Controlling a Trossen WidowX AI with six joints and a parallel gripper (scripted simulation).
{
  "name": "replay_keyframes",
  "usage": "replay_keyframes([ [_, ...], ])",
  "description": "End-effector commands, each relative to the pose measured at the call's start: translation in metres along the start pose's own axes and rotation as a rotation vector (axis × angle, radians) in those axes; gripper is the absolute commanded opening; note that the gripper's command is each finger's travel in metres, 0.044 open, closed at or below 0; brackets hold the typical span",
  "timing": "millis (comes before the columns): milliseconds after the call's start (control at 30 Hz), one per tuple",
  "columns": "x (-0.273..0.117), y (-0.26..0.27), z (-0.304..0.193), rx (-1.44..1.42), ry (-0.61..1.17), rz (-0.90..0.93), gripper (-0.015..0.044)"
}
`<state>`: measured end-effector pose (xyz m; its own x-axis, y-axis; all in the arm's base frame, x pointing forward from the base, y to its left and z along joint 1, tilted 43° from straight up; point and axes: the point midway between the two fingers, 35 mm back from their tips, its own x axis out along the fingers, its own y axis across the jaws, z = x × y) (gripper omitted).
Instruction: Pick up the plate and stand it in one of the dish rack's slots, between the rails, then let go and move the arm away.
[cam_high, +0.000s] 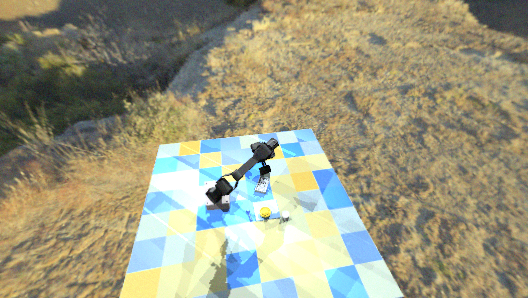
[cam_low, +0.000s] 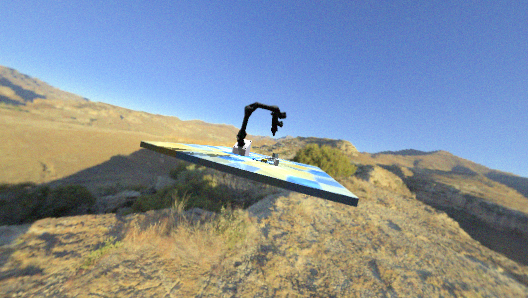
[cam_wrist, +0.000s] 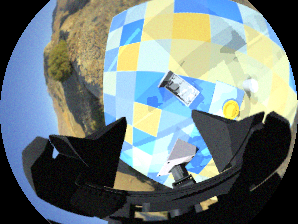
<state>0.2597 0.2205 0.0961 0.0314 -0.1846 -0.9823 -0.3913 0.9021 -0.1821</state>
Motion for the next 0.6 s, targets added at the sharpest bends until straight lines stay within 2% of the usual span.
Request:
replay_keyframes([
  [0,-0.003,-0.045,-0.004,0.048,0.007,-0.122,0.0400],
  [400,-0.023,-0.176,-0.038,0.180,0.082,-0.501,0.0400],
  [567,-0.026,-0.191,-0.045,0.191,0.096,-0.546,0.0400],
])
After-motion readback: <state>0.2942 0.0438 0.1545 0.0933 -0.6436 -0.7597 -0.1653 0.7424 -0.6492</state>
